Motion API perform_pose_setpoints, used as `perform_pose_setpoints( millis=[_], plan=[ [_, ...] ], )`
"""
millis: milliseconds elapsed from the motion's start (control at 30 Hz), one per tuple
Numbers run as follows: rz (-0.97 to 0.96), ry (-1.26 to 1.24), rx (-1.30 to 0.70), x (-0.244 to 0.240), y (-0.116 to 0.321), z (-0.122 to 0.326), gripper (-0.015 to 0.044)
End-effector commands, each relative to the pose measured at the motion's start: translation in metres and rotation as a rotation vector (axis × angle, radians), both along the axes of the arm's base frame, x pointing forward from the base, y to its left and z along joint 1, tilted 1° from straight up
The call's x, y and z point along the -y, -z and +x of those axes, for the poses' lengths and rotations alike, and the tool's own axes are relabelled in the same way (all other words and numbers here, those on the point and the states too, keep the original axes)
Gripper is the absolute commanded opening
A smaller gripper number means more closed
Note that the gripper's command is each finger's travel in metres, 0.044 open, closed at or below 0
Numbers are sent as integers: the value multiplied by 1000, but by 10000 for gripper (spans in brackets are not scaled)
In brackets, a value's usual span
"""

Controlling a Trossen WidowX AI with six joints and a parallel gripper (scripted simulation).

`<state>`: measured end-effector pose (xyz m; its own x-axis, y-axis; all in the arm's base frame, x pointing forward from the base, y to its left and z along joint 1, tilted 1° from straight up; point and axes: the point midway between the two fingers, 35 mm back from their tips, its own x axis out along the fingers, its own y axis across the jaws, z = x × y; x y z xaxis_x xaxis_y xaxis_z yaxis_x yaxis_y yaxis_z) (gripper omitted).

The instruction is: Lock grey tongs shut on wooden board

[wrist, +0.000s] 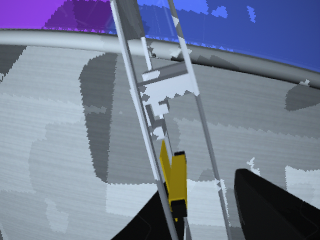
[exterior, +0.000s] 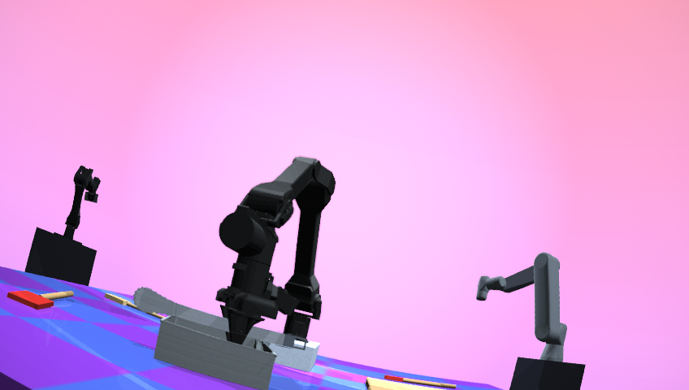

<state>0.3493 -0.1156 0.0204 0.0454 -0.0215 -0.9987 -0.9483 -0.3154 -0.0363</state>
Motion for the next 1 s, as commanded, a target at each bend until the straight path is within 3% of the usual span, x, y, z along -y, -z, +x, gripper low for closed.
perform_pose_setpoints(
  millis=[0, 267, 500, 700, 967],
  plan=[
    [-2, 0, 1, 0, 0, 0, 74],
    [-2, 0, 1, 0, 0, 0, 21],
    [-2, 0, 1, 1, -8, 1, -150],
    [2, -1, -2, -1, -76, -3, -150],
    [2, -1, -3, -1, -79, -3, -150]
  ],
)
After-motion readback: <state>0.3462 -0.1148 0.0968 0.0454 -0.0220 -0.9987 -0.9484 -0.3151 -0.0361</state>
